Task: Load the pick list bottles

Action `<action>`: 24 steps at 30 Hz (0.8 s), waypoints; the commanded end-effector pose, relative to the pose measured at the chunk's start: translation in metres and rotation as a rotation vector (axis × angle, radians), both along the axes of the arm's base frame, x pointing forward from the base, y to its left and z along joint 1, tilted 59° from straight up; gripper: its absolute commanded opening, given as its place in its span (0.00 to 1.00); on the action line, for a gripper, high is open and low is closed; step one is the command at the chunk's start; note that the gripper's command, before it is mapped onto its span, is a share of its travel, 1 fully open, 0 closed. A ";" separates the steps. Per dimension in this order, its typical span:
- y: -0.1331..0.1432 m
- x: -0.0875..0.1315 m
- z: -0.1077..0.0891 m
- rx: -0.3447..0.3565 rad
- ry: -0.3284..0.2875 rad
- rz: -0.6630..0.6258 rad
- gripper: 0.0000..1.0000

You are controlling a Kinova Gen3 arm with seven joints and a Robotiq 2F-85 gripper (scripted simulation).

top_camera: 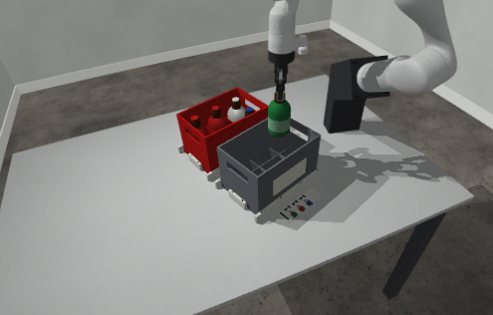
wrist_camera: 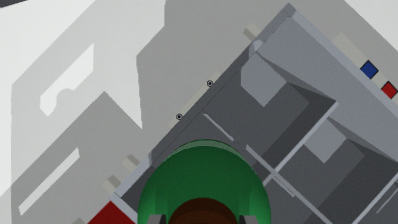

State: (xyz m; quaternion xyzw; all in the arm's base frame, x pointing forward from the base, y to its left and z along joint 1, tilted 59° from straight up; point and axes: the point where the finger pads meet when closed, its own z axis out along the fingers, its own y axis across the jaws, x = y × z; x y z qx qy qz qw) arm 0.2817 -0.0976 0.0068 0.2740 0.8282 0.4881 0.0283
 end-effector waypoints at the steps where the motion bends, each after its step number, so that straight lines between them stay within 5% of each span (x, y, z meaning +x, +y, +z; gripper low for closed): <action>1: 0.001 0.001 -0.001 -0.001 0.000 -0.001 0.10; 24: 0.018 0.007 -0.012 -0.001 0.000 -0.001 0.10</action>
